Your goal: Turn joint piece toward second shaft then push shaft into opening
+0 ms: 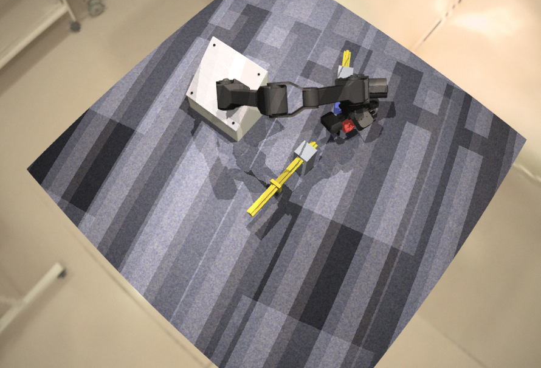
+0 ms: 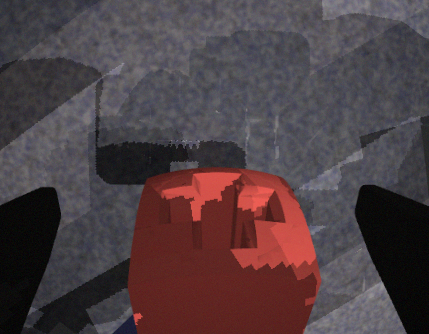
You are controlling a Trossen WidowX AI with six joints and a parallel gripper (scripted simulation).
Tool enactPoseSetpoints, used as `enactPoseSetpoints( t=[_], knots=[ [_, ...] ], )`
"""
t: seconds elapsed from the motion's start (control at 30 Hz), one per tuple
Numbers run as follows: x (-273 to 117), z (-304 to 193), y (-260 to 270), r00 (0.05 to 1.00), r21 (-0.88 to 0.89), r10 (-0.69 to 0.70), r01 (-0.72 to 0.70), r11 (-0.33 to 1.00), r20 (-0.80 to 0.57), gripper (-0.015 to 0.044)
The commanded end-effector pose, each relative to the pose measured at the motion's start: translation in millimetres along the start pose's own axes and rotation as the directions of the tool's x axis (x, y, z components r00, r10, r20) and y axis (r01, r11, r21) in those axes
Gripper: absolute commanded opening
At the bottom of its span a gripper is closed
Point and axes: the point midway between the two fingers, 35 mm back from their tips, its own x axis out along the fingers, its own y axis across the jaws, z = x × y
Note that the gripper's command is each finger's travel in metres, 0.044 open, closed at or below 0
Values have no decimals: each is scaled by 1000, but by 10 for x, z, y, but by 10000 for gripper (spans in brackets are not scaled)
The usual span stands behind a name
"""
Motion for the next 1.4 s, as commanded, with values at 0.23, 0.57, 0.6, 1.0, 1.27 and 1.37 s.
enactPoseSetpoints(
  t=[0.23, 0.57, 0.6, 1.0, 1.27, 1.37],
  knots=[
    [183, -25, -16, 1000, 0, -3, 3, 1000, -6, 440],
    [273, -29, -18, 1000, 0, -4, 4, 1000, -6, 361],
    [273, -29, -18, 1000, 0, -4, 4, 1000, -6, 335],
    [273, -29, -18, 1000, 0, -4, 4, 1000, -6, 182],
    [273, -29, -18, 1000, 0, -4, 4, 1000, -6, 182],
    [273, -29, -18, 1000, 0, -4, 4, 1000, -6, 182]
  ],
)
